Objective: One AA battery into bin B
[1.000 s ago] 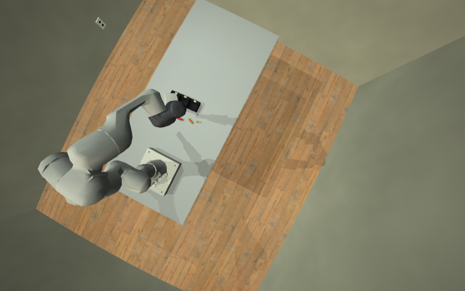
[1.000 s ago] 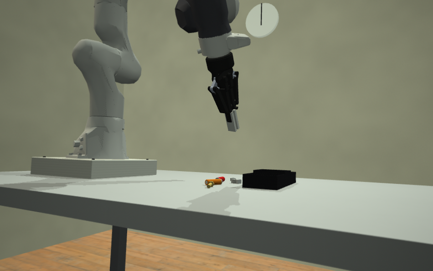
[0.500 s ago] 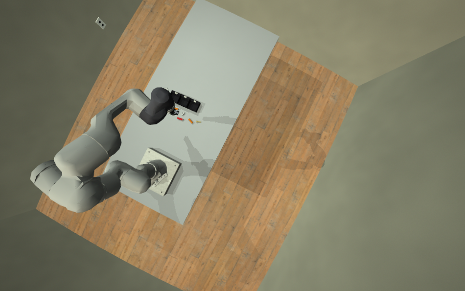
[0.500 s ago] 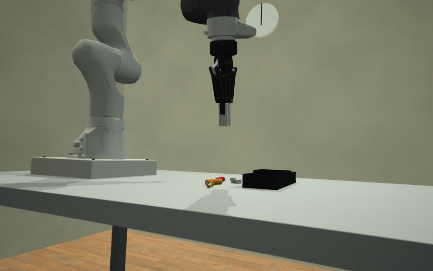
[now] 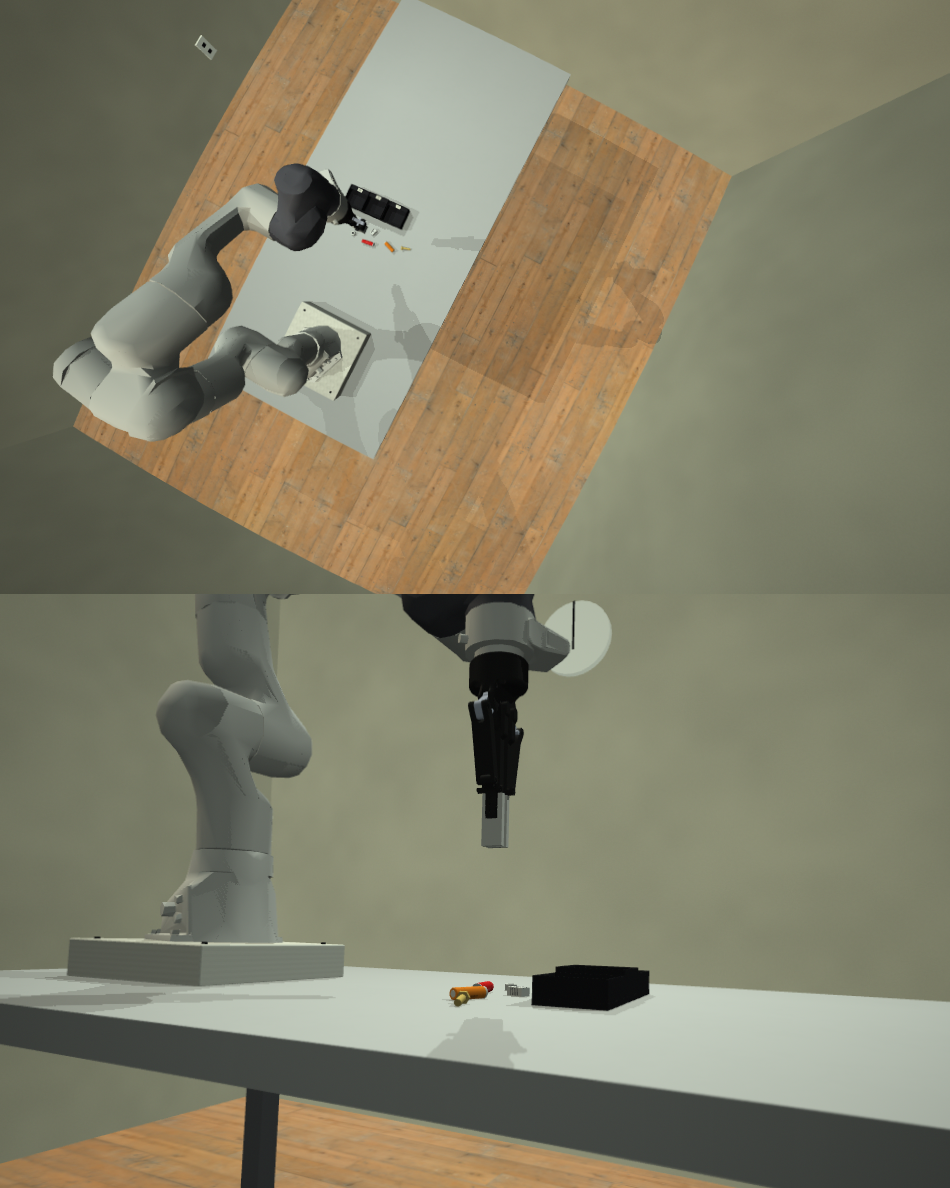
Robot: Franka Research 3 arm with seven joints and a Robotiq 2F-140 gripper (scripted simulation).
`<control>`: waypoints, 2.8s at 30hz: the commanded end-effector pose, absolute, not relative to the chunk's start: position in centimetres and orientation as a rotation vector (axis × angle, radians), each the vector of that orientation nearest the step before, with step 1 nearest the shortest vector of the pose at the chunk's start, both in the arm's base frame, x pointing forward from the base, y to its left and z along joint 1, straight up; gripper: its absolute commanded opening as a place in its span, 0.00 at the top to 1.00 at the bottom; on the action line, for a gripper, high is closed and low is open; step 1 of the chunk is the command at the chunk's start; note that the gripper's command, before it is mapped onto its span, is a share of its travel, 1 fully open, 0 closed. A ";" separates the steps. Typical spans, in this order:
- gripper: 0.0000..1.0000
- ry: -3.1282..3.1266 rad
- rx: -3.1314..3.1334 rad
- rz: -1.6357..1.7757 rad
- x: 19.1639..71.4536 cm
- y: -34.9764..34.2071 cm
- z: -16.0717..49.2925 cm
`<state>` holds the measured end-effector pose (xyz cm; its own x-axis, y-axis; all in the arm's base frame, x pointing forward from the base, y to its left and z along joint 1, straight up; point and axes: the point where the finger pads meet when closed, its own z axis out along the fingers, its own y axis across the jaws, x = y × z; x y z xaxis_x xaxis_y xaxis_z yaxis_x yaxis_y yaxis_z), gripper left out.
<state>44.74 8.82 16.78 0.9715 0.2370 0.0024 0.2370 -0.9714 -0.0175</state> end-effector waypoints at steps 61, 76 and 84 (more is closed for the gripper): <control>0.95 -0.729 -3.058 -0.013 56.8 8.7 2.8; 0.95 -0.729 -3.058 -0.013 56.8 8.7 0.0; 0.95 -0.729 -3.058 -0.013 56.8 8.7 0.0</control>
